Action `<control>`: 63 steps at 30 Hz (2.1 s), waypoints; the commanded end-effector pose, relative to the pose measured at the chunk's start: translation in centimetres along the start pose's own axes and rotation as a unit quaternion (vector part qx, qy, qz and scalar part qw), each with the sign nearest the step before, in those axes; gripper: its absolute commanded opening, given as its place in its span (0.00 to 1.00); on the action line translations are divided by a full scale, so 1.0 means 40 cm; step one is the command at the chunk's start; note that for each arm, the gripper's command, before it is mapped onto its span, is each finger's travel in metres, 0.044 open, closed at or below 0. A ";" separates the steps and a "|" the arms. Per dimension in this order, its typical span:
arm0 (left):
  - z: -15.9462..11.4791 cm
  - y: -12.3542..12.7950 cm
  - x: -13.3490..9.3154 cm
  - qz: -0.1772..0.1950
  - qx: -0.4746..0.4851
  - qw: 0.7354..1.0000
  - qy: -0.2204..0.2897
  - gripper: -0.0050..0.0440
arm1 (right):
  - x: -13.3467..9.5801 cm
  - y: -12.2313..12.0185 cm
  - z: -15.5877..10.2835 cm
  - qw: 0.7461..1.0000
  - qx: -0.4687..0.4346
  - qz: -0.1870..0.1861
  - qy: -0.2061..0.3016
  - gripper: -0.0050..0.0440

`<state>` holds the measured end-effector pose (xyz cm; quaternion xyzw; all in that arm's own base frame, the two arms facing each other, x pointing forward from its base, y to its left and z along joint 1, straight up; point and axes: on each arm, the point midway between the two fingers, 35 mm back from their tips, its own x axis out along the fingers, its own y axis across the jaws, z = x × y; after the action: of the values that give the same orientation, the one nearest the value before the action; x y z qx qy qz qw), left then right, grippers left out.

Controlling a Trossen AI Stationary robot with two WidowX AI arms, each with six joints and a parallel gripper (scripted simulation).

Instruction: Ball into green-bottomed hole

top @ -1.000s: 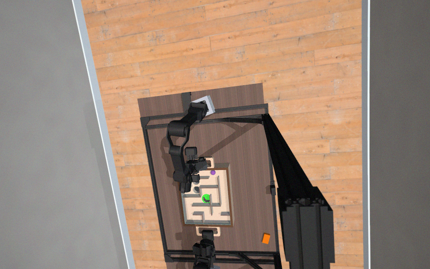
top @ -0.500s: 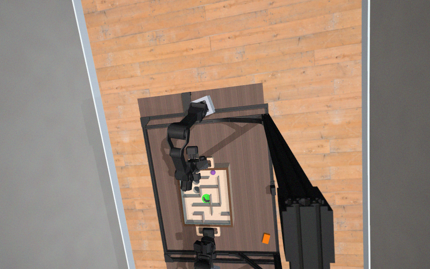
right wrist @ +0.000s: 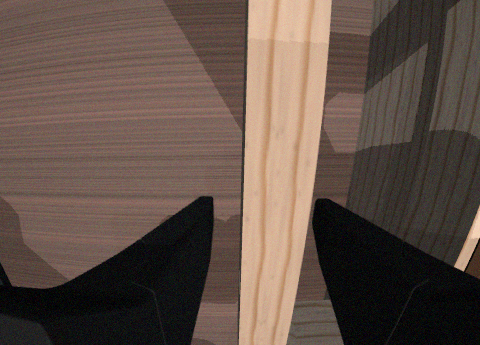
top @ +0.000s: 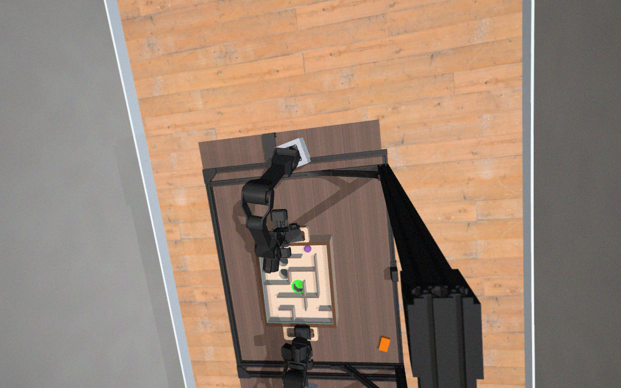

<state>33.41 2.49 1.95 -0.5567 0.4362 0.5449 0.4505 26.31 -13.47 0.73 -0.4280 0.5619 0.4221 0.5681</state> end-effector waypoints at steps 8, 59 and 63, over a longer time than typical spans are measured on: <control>0.001 0.014 0.043 0.013 -0.003 1.000 0.000 0.44 | 0.032 0.010 -0.001 1.000 -0.001 0.006 0.001 0.44; 0.001 0.003 -0.044 0.017 -0.004 1.000 0.000 0.14 | -0.047 0.003 -0.001 1.000 -0.002 0.002 0.001 0.14; 0.001 0.002 -0.060 0.017 -0.004 1.000 0.000 0.14 | -0.059 0.003 -0.001 1.000 -0.002 0.002 0.001 0.14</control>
<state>33.30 2.58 3.39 -0.5483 0.4440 0.5559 0.4395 26.12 -13.39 2.32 -0.4256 0.5635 0.4258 0.5657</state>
